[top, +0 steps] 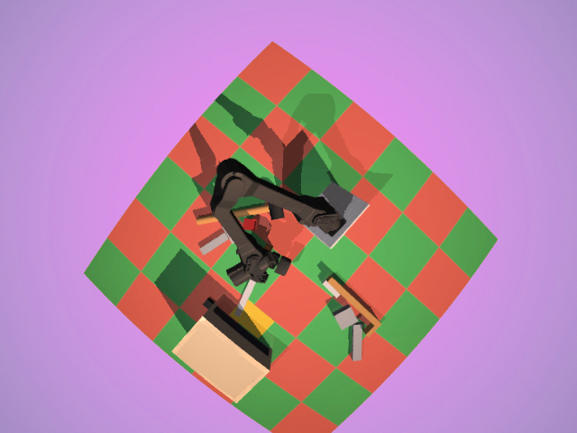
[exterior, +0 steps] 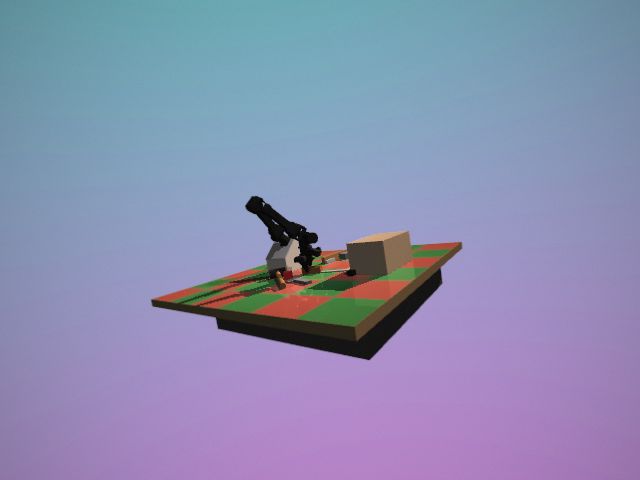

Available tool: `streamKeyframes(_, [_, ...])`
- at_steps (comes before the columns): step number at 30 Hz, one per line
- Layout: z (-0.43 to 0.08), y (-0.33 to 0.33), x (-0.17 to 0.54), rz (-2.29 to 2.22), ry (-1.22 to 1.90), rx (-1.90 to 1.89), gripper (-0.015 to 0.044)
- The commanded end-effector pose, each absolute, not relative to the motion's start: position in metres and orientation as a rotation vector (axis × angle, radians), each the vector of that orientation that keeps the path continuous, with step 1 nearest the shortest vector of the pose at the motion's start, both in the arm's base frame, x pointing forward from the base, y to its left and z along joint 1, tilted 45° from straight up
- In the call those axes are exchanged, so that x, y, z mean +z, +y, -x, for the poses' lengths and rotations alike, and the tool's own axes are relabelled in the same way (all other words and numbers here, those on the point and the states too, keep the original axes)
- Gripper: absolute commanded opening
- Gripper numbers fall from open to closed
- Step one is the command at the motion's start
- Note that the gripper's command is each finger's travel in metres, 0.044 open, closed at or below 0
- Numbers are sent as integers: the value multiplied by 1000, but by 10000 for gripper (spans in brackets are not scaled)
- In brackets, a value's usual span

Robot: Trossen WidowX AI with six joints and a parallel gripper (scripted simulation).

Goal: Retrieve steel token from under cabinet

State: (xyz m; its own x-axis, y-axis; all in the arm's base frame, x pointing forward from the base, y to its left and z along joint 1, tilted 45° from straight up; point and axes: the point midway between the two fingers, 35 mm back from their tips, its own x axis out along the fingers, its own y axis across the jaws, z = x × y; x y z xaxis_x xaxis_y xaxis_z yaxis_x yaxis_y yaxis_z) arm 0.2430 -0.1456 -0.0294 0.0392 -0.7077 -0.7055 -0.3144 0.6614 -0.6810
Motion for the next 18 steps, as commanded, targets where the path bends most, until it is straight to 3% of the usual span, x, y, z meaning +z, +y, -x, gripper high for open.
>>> streamKeyframes(1, [-246,-149,-24,891,1556,-353,0])
streamKeyframes(18, [-249,-160,-10,929,1573,-315,0])
